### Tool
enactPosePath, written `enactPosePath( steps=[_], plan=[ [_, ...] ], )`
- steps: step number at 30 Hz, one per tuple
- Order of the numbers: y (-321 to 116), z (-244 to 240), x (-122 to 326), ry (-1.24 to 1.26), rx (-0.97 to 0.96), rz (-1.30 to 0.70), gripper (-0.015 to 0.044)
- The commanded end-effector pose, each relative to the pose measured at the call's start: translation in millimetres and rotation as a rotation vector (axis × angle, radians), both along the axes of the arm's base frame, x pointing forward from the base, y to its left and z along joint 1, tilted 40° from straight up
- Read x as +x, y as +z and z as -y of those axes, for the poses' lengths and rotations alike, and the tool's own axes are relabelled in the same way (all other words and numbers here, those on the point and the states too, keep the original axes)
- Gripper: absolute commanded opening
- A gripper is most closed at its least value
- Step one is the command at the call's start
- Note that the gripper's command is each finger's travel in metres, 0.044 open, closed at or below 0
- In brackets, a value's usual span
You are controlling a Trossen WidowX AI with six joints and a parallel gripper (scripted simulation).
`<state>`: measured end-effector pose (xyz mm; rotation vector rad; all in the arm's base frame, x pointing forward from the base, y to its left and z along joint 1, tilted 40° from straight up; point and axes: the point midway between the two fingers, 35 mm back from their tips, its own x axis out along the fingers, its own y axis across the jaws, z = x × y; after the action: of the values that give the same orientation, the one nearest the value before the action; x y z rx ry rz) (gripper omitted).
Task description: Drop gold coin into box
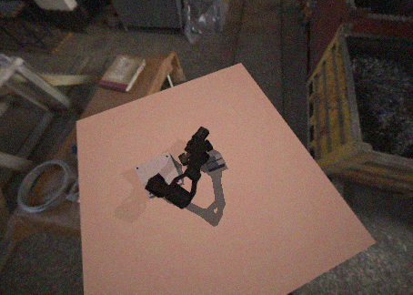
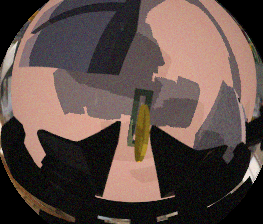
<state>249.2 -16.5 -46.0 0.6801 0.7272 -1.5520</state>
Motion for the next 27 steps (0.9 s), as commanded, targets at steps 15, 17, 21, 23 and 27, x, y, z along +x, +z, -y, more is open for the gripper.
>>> enactPosePath(
  steps=[15,17,21,23,27],
  plan=[
    [-4.3,4.0,-3.9,0.005,-0.006,-0.014,0.0],
    [-4.3,4.0,-3.9,0.005,-0.006,-0.014,0.0],
    [-3.2,2.9,-3.4,0.005,-0.006,-0.014,0.0],
    [-0.2,0.0,-2.1,0.005,-0.005,-0.014,0.0],
    [6.6,-6.5,0.3,0.006,-0.004,-0.014,0.0]
  ],
)
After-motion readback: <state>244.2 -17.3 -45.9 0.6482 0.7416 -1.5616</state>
